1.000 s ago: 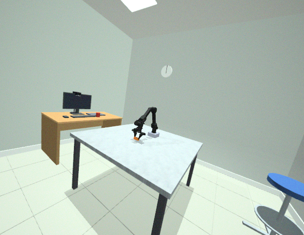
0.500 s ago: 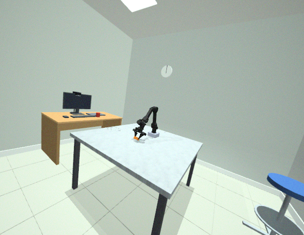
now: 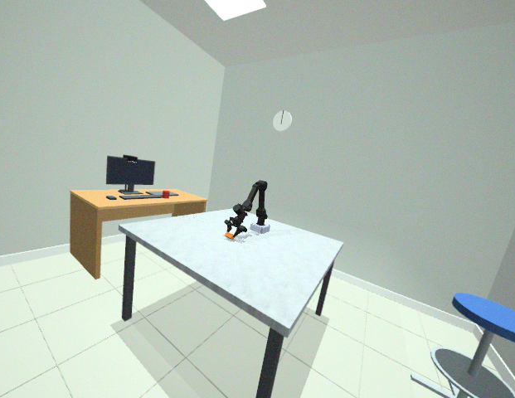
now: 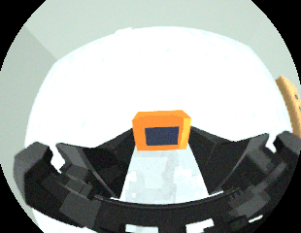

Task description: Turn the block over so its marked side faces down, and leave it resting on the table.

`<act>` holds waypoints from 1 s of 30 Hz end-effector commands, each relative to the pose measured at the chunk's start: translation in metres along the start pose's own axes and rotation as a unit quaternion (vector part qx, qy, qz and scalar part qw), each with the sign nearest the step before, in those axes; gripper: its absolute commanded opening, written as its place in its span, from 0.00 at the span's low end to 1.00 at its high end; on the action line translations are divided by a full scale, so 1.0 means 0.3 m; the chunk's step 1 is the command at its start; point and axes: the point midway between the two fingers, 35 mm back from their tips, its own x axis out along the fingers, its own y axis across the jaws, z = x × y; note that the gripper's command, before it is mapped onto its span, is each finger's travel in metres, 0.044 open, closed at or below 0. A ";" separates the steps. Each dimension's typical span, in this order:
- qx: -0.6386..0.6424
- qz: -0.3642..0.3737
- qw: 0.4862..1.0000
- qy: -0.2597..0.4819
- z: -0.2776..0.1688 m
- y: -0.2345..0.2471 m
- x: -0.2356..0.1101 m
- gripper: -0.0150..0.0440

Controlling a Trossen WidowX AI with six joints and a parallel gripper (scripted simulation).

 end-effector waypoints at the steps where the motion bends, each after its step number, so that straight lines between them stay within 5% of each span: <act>1: 0.000 0.003 1.000 -0.026 -0.012 0.003 0.025 0.25; 30: -0.001 0.003 0.973 -0.229 -0.072 0.005 0.017 0.25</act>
